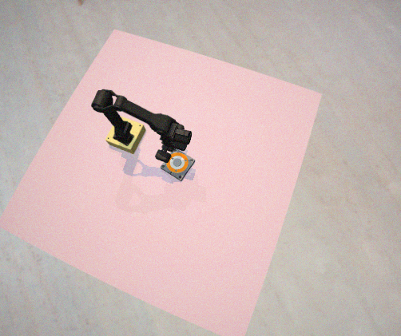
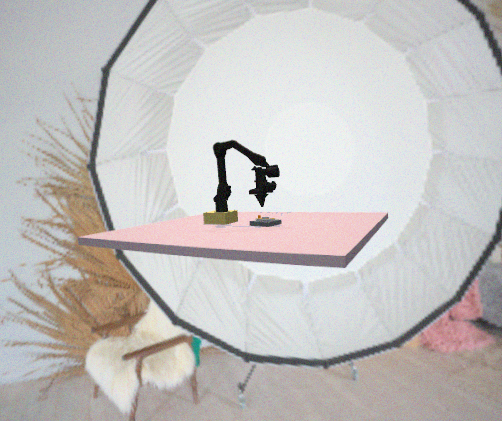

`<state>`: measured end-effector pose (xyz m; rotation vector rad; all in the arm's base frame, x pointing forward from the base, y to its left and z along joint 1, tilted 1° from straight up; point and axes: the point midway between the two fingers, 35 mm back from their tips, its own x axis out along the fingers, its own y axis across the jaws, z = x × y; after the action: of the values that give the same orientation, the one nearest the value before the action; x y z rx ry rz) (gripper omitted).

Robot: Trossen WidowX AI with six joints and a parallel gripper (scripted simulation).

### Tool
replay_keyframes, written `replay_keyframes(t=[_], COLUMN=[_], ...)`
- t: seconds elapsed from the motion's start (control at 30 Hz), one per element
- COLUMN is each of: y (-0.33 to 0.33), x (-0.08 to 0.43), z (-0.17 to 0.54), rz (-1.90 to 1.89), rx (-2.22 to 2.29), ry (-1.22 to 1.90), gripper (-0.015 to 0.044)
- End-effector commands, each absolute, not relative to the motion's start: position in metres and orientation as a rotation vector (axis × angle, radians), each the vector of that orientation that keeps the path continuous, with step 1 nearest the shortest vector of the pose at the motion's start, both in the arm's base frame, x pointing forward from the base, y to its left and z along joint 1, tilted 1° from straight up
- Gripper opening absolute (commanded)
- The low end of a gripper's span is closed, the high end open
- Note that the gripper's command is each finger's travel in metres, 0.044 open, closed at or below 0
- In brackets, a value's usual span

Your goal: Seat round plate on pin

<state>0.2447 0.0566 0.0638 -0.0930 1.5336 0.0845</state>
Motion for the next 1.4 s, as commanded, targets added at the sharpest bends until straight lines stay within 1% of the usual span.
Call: replay_keyframes(t=[0.0, 0.37, 1.37], y=[0.053, 0.052, 0.022], x=[0.242, 0.242, 0.232], z=[0.06, 0.013, 0.011], rz=[0.097, 0.097, 0.096], rx=[-0.099, -0.099, -0.101], ry=[1.557, 1.558, 1.558], gripper=[0.0, 0.0, 0.0])
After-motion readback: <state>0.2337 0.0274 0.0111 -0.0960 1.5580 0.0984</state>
